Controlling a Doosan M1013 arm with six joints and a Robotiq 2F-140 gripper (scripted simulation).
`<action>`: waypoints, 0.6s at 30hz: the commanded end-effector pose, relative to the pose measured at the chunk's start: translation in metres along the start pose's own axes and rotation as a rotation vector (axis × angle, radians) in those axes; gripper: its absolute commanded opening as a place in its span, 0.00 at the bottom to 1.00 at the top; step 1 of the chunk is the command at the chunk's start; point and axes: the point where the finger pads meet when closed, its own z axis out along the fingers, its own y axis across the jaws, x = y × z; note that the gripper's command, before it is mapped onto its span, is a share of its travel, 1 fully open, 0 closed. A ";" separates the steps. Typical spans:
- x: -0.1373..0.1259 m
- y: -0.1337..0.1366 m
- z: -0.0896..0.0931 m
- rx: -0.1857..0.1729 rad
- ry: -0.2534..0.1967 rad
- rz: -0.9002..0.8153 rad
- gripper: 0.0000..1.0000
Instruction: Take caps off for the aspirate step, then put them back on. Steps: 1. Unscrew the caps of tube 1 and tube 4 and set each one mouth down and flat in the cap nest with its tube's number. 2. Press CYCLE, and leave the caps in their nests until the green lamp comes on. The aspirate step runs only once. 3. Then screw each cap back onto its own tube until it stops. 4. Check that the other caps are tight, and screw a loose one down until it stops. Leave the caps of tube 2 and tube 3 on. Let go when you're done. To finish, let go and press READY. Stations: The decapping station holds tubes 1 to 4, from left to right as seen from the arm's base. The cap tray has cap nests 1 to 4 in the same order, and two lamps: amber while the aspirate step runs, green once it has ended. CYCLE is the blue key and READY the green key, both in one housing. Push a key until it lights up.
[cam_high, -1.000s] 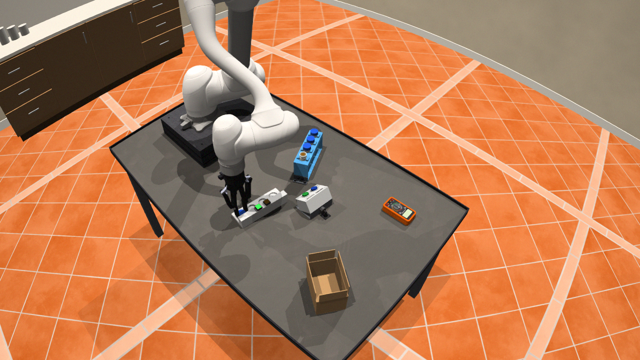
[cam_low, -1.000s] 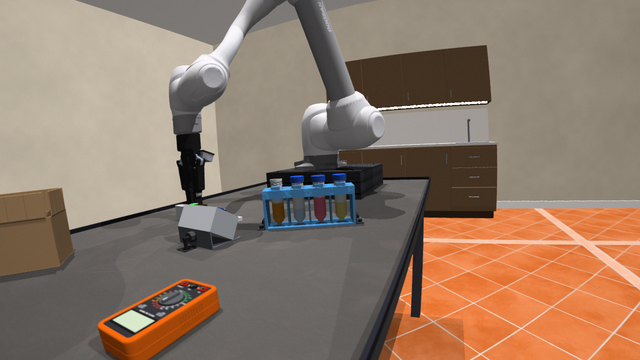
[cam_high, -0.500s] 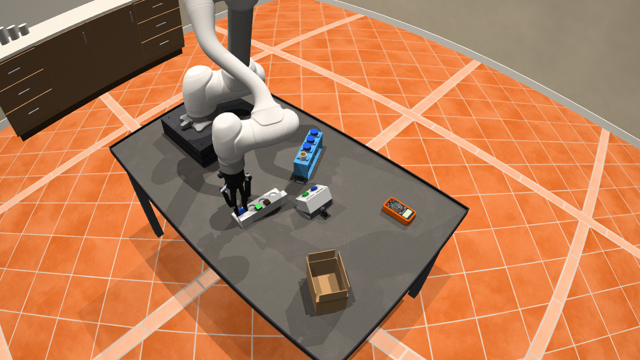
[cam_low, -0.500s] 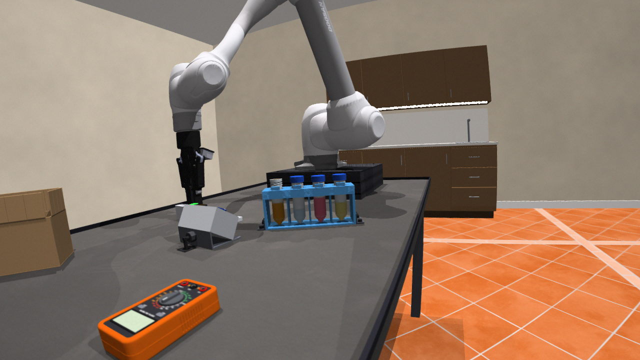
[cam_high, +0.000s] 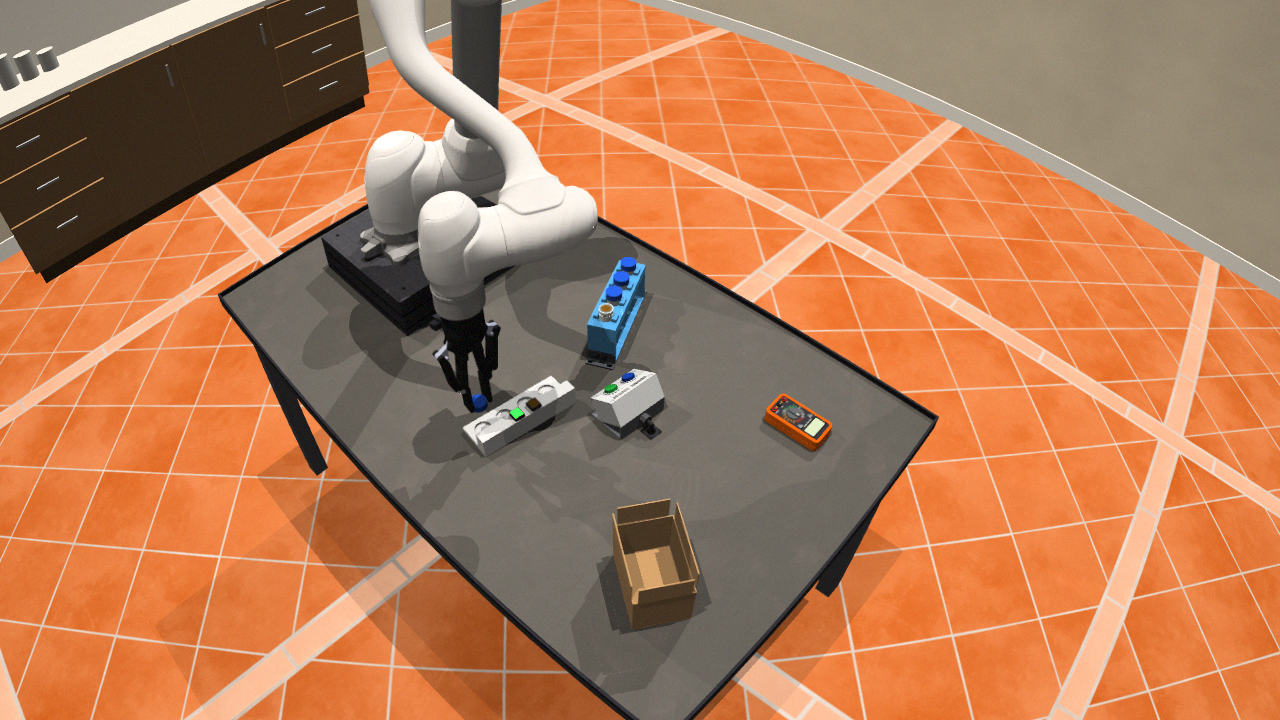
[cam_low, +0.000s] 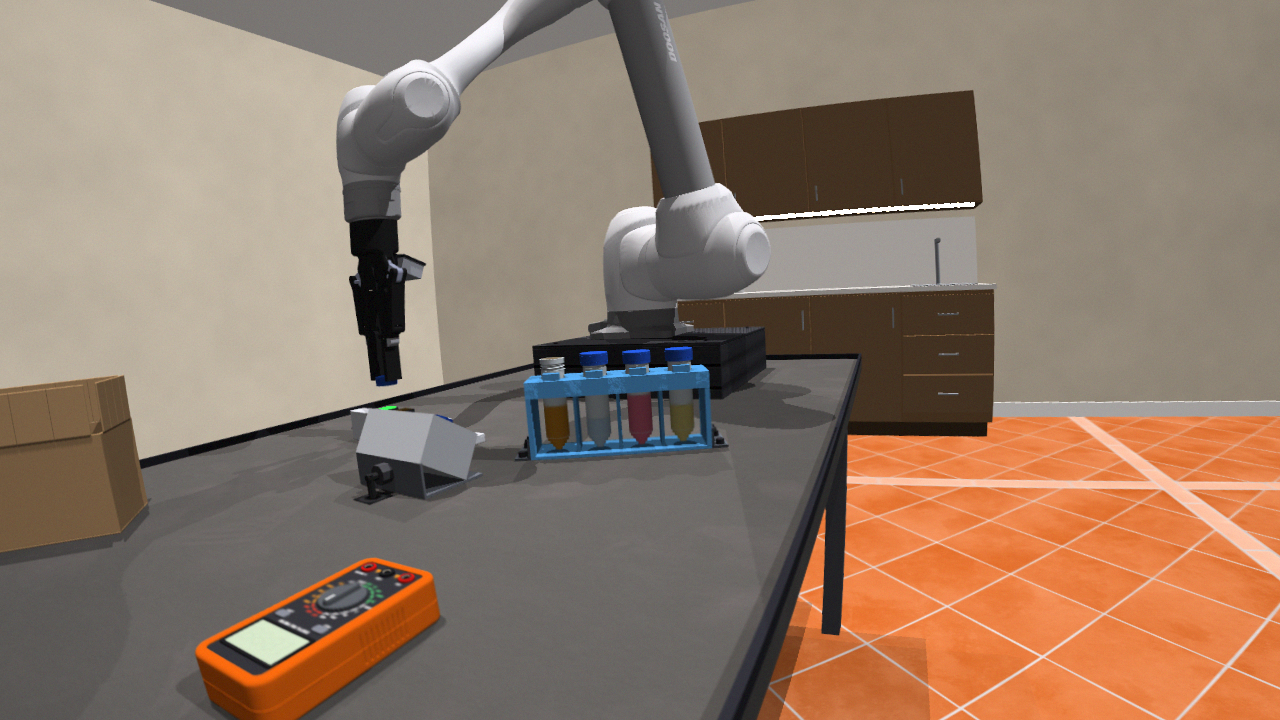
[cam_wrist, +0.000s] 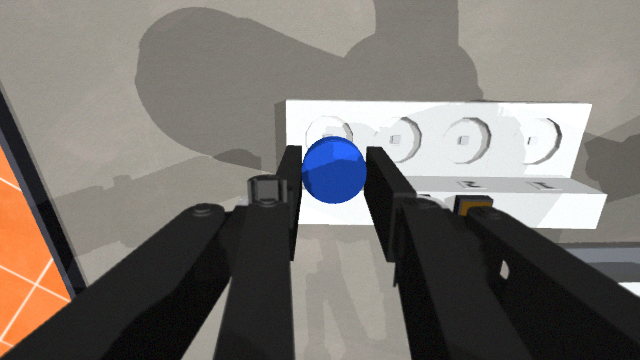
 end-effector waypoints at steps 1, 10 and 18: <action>-0.001 0.000 -0.013 0.000 -0.001 0.000 0.30; -0.001 0.000 -0.048 0.000 -0.001 0.000 0.30; 0.001 0.025 -0.067 0.000 -0.001 0.250 0.30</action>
